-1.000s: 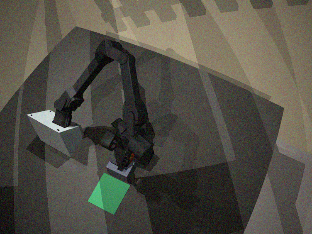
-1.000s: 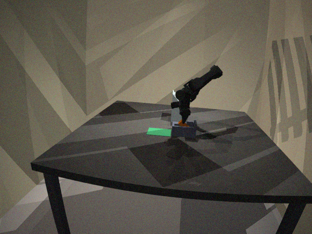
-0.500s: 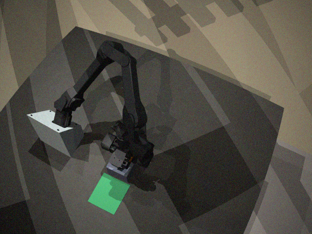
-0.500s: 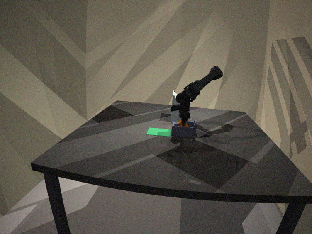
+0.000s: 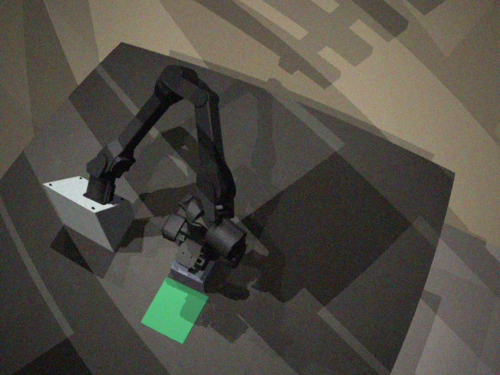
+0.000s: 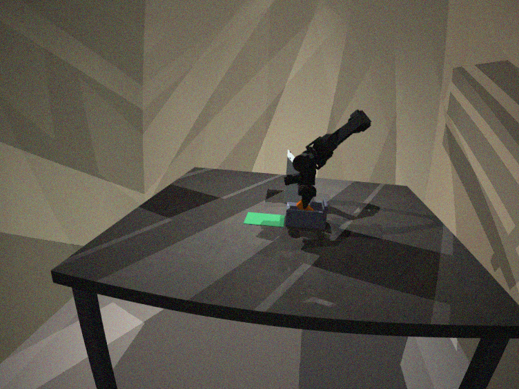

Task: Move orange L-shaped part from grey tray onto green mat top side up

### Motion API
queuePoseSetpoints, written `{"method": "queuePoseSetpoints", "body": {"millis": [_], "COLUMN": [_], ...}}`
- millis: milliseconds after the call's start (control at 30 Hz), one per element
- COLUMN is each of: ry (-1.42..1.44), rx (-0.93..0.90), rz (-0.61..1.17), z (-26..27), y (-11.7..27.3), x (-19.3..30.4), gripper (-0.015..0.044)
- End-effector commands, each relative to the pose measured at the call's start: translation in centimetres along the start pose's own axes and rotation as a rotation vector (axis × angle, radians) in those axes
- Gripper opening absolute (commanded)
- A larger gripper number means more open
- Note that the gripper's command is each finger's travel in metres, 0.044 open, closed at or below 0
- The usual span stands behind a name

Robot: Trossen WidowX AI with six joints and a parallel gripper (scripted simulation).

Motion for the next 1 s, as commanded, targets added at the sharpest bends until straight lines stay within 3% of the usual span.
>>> {"method": "queuePoseSetpoints", "body": {"millis": [0,967], "ry": [0.004,-0.005], "rx": [-0.001,0.003], "rz": [-0.001,0.002], "z": [0.1,-0.1], "y": [0.1,3.9], "x": [0.0,0.0], "gripper": [0.0,0.0]}}
Point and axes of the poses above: the point midway between the two fingers, 35 mm back from their tips, its own y axis back along the fingers, its own z axis across the jaws, x = y × z, the point moved 6 cm from there along y, back along the fingers, and after that the axes turned 10 degrees about y, right-handed, at the moved point
